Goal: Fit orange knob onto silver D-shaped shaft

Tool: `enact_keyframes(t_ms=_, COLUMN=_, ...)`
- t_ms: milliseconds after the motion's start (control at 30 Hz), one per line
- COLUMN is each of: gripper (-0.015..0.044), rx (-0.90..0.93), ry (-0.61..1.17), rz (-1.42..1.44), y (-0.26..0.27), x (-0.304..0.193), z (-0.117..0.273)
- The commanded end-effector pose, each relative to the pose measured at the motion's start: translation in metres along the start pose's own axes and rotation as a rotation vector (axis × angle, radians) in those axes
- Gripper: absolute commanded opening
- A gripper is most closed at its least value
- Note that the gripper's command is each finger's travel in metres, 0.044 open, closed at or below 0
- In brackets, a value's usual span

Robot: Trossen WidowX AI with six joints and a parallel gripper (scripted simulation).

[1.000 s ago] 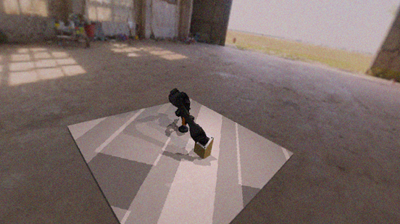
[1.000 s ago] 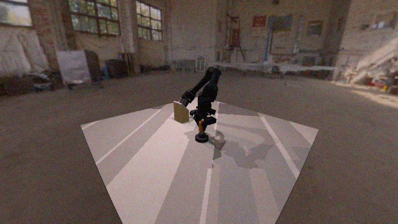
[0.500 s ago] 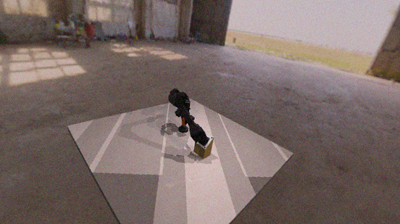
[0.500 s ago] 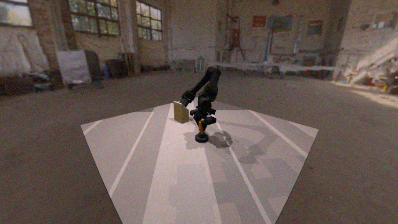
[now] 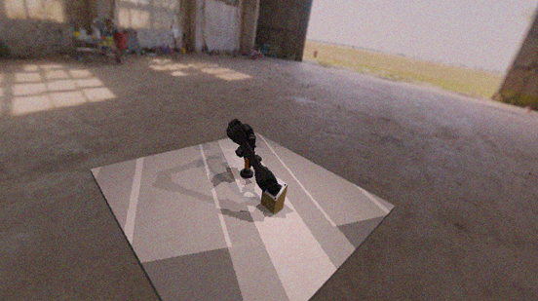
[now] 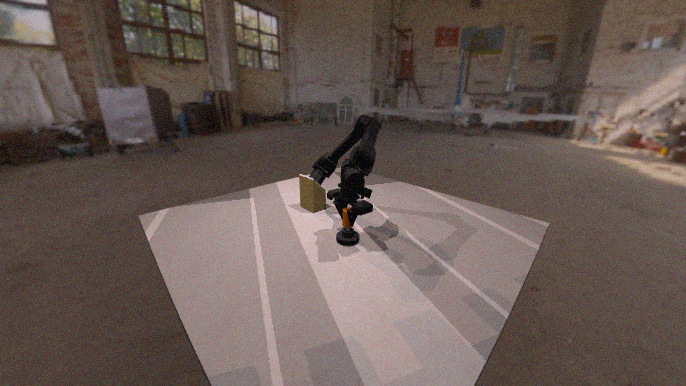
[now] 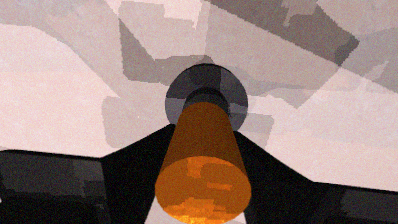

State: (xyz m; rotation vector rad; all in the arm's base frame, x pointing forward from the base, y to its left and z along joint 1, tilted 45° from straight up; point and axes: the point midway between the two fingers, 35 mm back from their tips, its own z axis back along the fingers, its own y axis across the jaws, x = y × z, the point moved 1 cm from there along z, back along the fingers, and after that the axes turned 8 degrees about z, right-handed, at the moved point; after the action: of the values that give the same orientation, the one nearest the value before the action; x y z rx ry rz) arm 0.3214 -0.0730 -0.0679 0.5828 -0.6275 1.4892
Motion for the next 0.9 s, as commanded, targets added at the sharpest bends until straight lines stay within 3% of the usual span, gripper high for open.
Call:
enact_keyframes(t_ms=0, gripper=0.0000, rx=-0.006, ry=0.001, rz=0.001, y=-0.0030, x=0.0005, z=0.0040)
enact_keyframes(t_ms=267, gripper=0.0000, rx=-0.006, ry=0.001, rz=0.210, y=-0.0043, x=-0.0013, z=0.0041)
enact_keyframes(t_ms=867, gripper=0.0000, rx=-0.006, ry=0.001, rz=0.210, y=-0.0012, x=-0.0007, z=-0.0013)
